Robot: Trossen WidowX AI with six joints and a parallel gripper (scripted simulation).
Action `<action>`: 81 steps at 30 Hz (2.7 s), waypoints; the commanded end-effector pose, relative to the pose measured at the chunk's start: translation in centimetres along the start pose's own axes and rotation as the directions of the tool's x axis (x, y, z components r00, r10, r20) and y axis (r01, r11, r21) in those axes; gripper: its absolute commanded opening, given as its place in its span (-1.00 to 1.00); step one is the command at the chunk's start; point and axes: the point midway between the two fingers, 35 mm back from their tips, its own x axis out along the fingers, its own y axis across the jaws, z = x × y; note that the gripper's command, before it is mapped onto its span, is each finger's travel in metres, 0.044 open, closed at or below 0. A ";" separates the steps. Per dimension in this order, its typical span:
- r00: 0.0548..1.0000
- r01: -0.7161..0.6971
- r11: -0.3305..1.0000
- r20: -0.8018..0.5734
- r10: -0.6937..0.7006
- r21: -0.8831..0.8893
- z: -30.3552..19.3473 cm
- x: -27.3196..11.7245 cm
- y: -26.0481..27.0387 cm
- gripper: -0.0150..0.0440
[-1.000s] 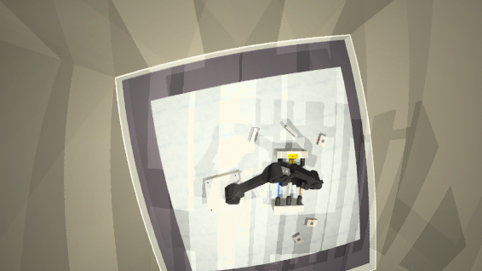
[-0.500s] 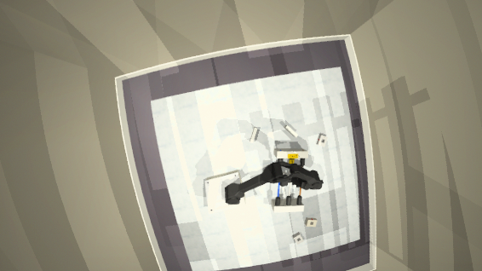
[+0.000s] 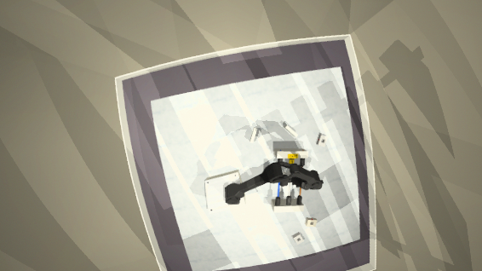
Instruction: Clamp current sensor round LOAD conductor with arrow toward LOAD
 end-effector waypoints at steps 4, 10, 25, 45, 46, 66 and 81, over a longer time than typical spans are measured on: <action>1.000 -0.021 1.000 -0.003 0.021 0.004 -0.1 0.3 0.4 1.00; 1.000 -0.021 1.000 -0.003 0.021 0.004 -0.1 0.3 0.4 1.00; 1.000 0.000 1.000 0.000 0.000 0.000 0.0 0.0 0.0 0.88; 1.000 0.000 1.000 0.000 0.000 0.000 0.0 0.0 0.0 0.30; 1.000 0.000 1.000 0.000 0.000 0.000 0.0 0.0 0.0 0.21; 1.000 0.000 1.000 0.000 0.000 0.000 0.0 0.0 0.0 -0.49; 1.000 0.000 1.000 0.000 0.000 0.000 0.0 0.0 0.0 -0.49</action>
